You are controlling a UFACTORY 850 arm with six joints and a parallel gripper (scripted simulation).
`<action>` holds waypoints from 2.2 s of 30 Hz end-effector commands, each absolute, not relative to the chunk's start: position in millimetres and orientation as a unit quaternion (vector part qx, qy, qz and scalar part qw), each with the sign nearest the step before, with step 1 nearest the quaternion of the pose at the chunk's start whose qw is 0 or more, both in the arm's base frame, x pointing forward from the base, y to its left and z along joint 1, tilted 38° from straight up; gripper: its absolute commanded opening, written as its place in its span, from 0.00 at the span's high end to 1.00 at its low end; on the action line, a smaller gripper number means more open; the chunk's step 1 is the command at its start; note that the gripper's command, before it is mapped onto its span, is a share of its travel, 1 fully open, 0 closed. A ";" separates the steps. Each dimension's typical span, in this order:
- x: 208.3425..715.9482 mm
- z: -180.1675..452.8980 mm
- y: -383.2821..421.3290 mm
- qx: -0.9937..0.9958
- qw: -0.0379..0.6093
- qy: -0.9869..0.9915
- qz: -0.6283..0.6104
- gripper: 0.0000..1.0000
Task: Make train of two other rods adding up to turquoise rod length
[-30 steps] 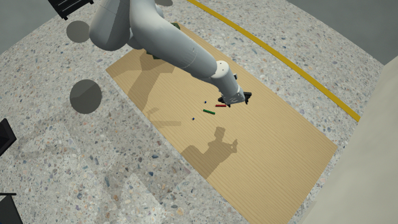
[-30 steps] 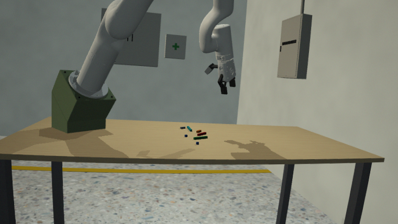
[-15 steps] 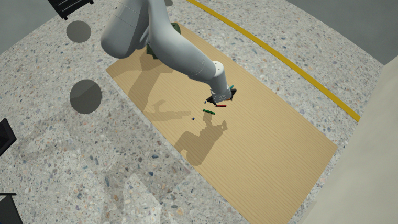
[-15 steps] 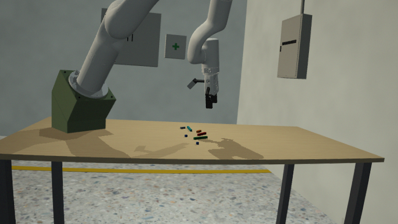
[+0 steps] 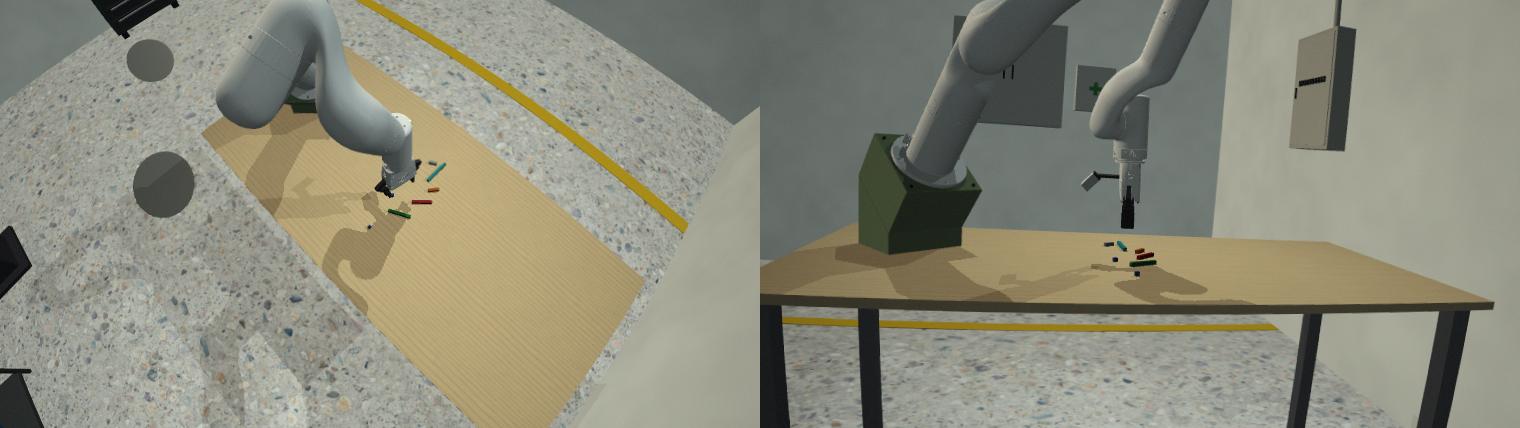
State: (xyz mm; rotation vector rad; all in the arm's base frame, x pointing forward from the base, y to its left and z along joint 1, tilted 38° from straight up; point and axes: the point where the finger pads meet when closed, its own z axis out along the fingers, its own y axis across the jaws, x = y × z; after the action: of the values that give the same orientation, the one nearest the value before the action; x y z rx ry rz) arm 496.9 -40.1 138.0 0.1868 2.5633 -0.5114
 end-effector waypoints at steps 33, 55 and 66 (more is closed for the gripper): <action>459.9 99.6 -65.1 -0.006 0.220 0.946 -0.238 0.00; 459.9 99.6 -65.1 -0.006 0.220 0.946 -0.238 0.00; 459.9 99.6 -65.1 -0.006 0.220 0.946 -0.238 0.00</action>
State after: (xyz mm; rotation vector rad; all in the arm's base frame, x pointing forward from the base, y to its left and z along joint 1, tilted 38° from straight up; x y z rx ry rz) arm 459.6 -65.3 99.3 -0.0164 2.6176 -0.6585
